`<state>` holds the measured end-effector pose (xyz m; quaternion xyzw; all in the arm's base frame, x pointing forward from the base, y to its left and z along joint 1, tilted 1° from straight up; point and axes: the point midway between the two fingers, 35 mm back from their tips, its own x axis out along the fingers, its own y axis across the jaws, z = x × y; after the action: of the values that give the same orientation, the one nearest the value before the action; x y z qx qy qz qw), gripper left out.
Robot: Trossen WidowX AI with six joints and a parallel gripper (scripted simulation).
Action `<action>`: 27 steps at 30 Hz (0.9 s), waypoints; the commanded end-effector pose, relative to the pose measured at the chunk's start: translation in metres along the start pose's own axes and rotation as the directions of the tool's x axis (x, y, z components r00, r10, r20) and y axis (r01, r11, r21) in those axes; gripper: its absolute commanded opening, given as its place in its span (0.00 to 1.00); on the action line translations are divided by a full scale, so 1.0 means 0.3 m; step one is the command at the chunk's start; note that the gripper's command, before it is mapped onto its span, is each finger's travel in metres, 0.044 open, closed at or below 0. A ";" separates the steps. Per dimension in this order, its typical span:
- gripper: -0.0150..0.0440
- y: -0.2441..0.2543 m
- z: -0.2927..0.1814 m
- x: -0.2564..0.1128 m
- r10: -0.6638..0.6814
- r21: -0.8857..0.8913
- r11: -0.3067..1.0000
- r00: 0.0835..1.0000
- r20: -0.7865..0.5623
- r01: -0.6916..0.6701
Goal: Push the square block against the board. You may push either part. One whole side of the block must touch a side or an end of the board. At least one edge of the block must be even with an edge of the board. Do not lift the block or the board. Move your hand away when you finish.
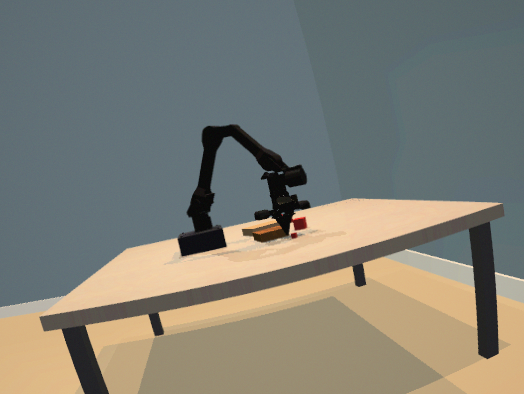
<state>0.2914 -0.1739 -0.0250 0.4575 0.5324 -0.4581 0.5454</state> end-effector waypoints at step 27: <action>0.25 -0.002 -0.110 0.001 -0.005 0.001 1.000 1.000 -0.004 0.005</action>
<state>0.2886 -0.1465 -0.0249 0.4569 0.5320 -0.4586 0.5457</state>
